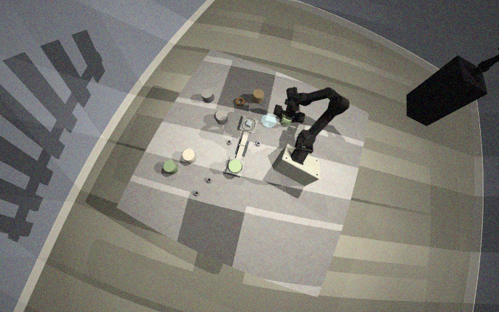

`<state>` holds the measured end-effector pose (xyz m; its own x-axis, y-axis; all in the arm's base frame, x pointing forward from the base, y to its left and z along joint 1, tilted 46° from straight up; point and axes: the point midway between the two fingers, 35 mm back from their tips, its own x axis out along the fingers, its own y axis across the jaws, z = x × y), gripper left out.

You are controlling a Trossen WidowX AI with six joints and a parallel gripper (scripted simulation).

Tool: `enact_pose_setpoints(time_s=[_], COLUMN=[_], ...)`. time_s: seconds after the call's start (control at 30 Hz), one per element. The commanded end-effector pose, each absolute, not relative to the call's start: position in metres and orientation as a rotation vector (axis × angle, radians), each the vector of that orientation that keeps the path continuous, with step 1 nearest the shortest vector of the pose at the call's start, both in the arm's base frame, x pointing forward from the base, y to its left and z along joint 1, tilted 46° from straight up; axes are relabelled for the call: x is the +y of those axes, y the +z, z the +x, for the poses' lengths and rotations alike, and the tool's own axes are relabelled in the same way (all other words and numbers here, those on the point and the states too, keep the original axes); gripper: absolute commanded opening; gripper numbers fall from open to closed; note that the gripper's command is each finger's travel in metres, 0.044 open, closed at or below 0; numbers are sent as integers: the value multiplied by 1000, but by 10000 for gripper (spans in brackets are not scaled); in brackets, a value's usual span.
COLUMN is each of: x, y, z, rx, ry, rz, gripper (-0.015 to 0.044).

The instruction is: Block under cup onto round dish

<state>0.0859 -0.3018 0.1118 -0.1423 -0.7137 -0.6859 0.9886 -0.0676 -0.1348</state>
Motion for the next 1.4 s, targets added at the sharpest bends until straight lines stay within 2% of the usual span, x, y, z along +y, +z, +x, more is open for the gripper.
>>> enact_pose_setpoints(time_s=[0.0,0.37,0.5,0.67,0.9,1.37], x=[-302,-296,-265,-263,-264,-256], y=[112,118,147,148,157,144], z=[86,88,93,93,108,145], rx=[690,690,692,692,759,1089], ry=[-1601,-1600,-1595,-1595,-1523,-1274], rz=[530,531,533,533,404,112], gripper=[157,440,440,440,260,260])
